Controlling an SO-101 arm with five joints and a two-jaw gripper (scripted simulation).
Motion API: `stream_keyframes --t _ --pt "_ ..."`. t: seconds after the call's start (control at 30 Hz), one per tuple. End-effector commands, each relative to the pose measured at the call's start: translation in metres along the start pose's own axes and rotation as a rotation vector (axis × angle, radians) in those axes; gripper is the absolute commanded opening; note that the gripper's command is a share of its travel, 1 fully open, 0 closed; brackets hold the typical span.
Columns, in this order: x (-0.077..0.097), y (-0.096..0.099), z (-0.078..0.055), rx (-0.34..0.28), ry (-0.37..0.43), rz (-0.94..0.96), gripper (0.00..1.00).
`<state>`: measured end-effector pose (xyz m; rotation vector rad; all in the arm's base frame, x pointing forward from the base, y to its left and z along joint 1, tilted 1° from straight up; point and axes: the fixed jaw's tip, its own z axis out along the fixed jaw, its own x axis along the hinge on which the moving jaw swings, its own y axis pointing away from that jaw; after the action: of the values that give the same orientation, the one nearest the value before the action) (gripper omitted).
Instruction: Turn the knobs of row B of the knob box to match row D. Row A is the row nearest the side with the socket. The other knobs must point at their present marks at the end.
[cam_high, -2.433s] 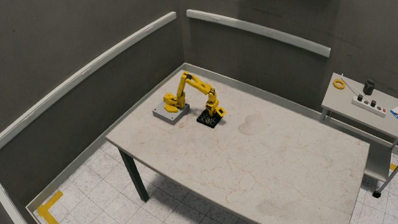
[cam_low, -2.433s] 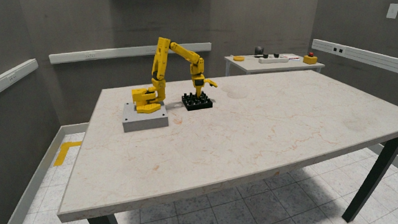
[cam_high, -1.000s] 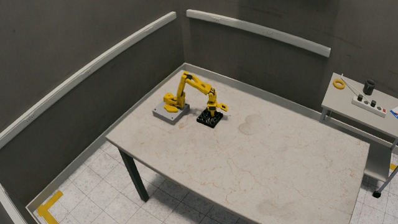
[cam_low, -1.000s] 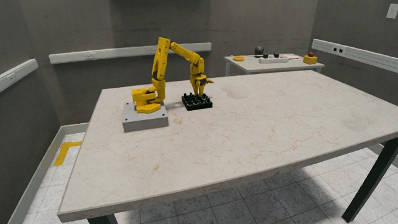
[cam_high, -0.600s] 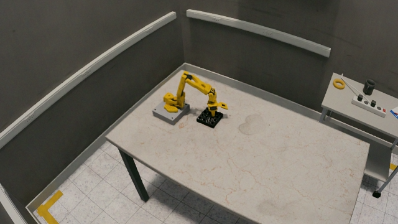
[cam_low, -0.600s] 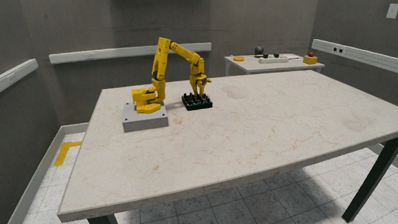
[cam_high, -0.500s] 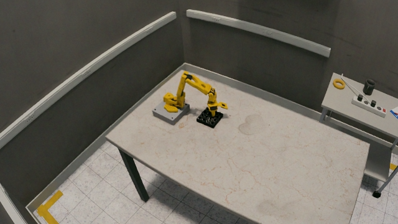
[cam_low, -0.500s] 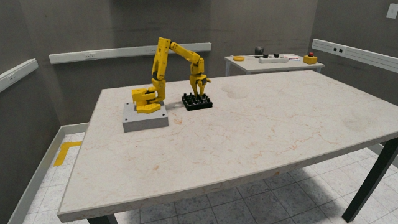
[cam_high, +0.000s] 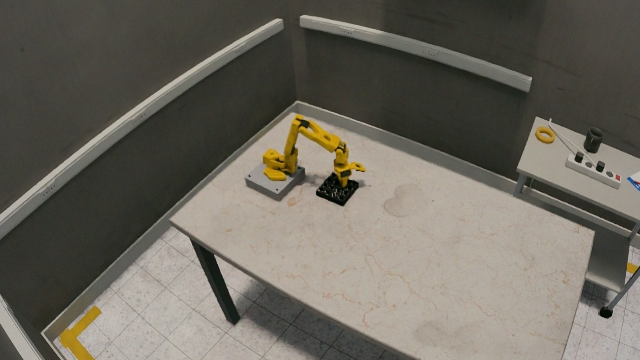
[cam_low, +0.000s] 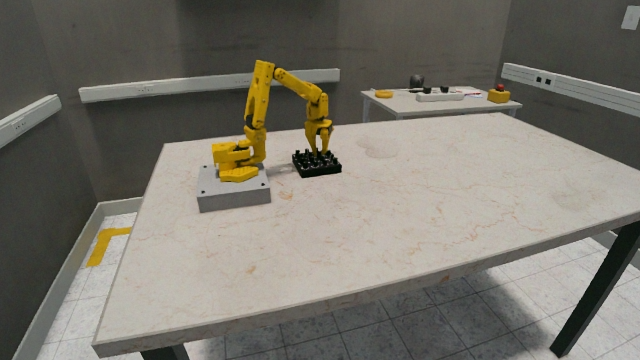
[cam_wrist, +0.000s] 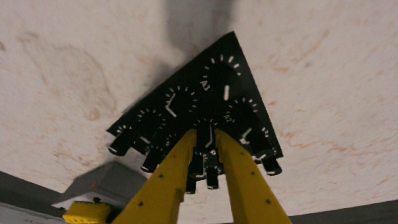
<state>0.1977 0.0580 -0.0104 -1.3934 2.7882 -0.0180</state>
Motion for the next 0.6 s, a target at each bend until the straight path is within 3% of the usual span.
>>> stream_keyframes --t 0.0,0.57 --pt "0.0003 0.0031 0.0026 -0.015 0.008 -0.055 0.01" --pt "0.0018 0.0028 0.0026 -0.016 0.006 -0.317 0.01"
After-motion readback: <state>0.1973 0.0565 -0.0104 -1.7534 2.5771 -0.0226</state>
